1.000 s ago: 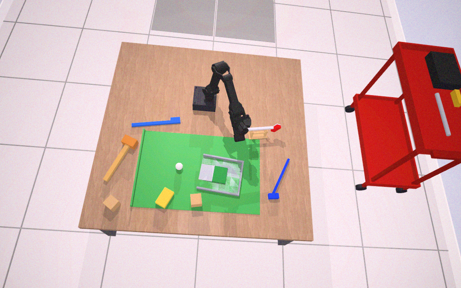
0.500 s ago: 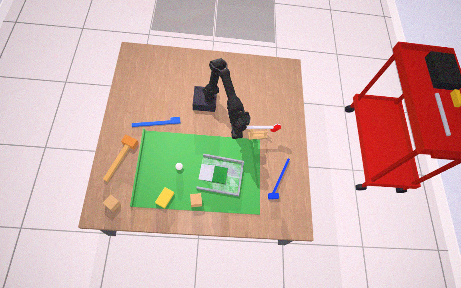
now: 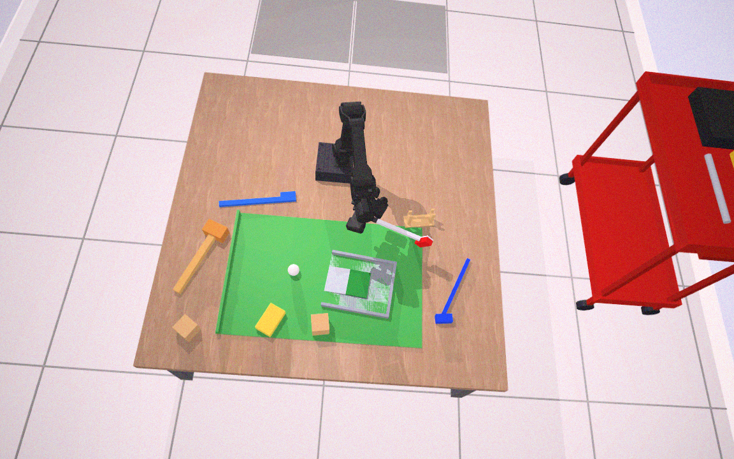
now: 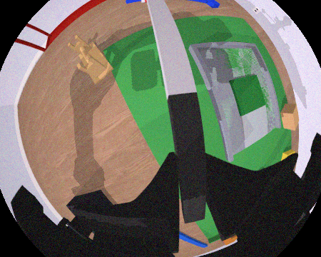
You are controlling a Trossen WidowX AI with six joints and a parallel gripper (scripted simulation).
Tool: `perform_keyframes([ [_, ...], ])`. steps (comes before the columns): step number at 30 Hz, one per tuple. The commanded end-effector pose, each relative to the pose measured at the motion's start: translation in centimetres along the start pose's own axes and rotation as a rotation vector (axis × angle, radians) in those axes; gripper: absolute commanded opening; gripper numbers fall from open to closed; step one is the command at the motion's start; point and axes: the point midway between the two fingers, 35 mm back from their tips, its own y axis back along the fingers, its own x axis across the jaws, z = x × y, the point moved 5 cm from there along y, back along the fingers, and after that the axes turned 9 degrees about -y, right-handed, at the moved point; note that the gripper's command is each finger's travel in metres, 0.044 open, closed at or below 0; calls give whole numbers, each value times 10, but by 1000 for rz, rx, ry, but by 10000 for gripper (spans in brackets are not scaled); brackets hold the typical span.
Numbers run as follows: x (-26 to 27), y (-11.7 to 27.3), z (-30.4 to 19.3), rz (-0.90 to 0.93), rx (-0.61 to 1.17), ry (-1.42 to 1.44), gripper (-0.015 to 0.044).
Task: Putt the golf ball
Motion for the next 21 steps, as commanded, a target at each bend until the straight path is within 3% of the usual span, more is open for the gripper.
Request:
perform_keyframes([
  [1, -16, 5, -14, -17, 10, -111, 0],
  [21, -75, 33, -112, -109, 67, -665, 0],
])
